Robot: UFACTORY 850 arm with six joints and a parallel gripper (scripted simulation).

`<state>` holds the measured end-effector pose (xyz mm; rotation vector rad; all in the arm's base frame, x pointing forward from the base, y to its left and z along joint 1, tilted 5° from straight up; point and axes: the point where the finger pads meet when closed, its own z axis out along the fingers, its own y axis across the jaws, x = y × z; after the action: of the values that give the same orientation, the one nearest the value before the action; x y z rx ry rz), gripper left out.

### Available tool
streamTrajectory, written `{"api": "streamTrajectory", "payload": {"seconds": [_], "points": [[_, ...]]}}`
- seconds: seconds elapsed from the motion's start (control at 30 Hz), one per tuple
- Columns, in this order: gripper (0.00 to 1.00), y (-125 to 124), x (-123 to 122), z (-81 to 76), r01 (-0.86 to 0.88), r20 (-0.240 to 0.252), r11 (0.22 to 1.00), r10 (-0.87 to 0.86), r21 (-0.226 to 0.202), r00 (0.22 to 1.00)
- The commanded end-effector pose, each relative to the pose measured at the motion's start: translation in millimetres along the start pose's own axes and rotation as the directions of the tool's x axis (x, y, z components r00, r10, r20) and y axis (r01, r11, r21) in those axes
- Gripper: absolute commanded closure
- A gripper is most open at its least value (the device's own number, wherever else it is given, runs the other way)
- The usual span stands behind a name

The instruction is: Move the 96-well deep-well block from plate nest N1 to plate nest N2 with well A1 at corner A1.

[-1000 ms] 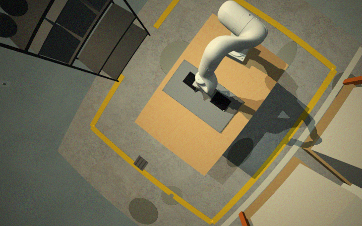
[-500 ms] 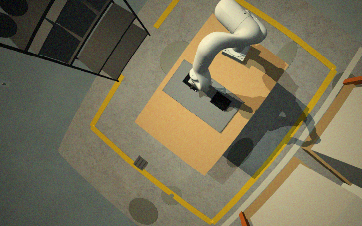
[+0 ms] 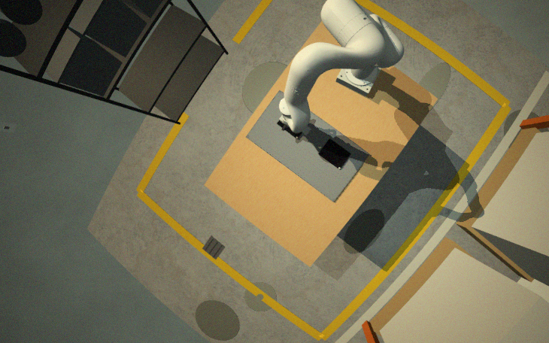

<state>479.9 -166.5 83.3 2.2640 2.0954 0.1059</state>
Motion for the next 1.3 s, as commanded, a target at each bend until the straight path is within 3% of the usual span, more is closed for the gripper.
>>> {"api": "streamTrajectory", "payload": {"seconds": [0.0,1.27], "points": [[1.00,1.2,-6.3,-0.5,0.000,-0.002,1.000,0.000,-0.002,1.000],[1.00,1.2,-5.5,4.5,0.000,-0.002,1.000,0.000,-0.002,1.000]]}}
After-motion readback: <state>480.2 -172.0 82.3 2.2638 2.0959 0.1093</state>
